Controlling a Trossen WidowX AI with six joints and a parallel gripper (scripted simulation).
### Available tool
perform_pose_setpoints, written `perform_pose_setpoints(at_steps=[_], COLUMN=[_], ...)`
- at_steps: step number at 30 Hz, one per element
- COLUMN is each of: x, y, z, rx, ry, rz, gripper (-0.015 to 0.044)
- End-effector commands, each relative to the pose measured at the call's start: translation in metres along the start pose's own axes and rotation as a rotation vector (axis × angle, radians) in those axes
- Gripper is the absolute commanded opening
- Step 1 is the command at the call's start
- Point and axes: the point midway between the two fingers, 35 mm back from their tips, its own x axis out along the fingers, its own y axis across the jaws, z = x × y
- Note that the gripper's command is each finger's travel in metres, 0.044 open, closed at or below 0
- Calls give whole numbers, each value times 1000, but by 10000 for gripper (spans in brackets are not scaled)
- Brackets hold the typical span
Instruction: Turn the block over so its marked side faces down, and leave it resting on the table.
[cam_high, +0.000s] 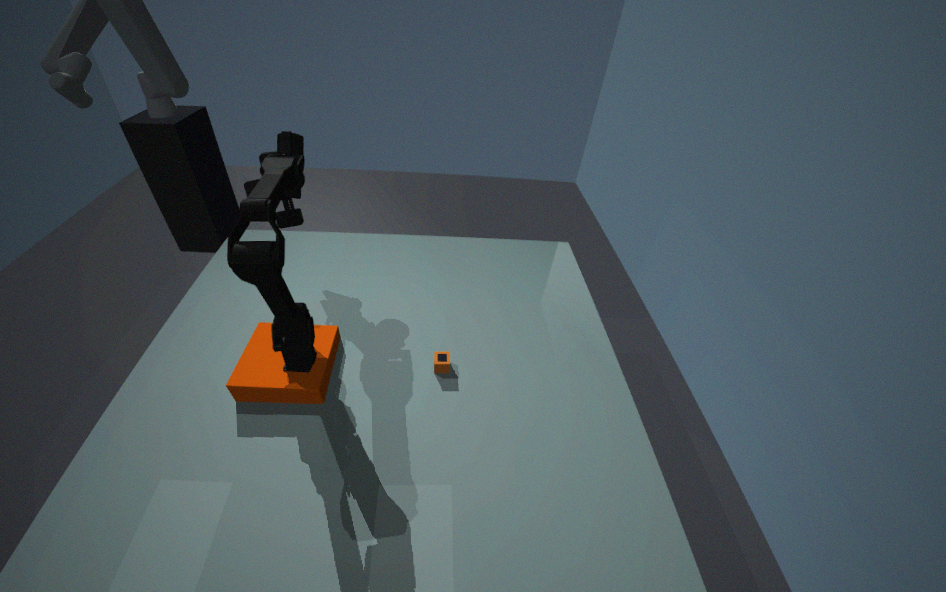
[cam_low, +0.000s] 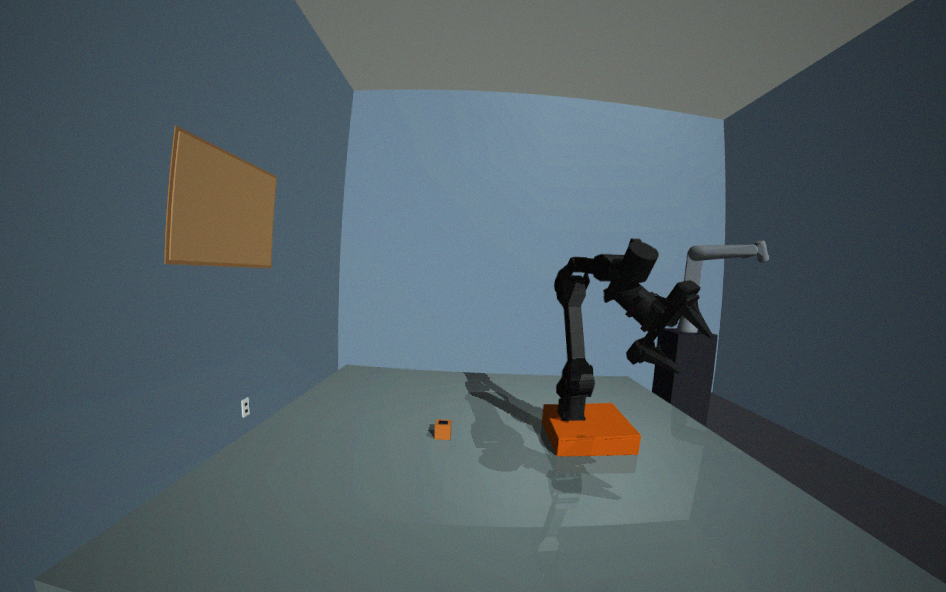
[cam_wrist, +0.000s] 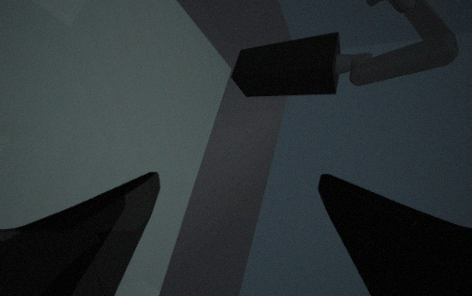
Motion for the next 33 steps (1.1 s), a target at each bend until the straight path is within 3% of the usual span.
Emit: perform_pose_setpoints(at_steps=[1, 8, 14, 20, 26, 33], x=[-10, -50, -80, -139, -208, -284], y=[26, 91, 134, 203, 281, 368], z=[-69, -167, -204, -245, -259, -238], rx=[350, 943, 1254, 1749, 2264, 2839], ry=[186, 481, 622, 871, 1131, 1423], rz=[64, 89, 68, -22, -192, -498], gripper=[440, 440, 440, 440, 440, 440])
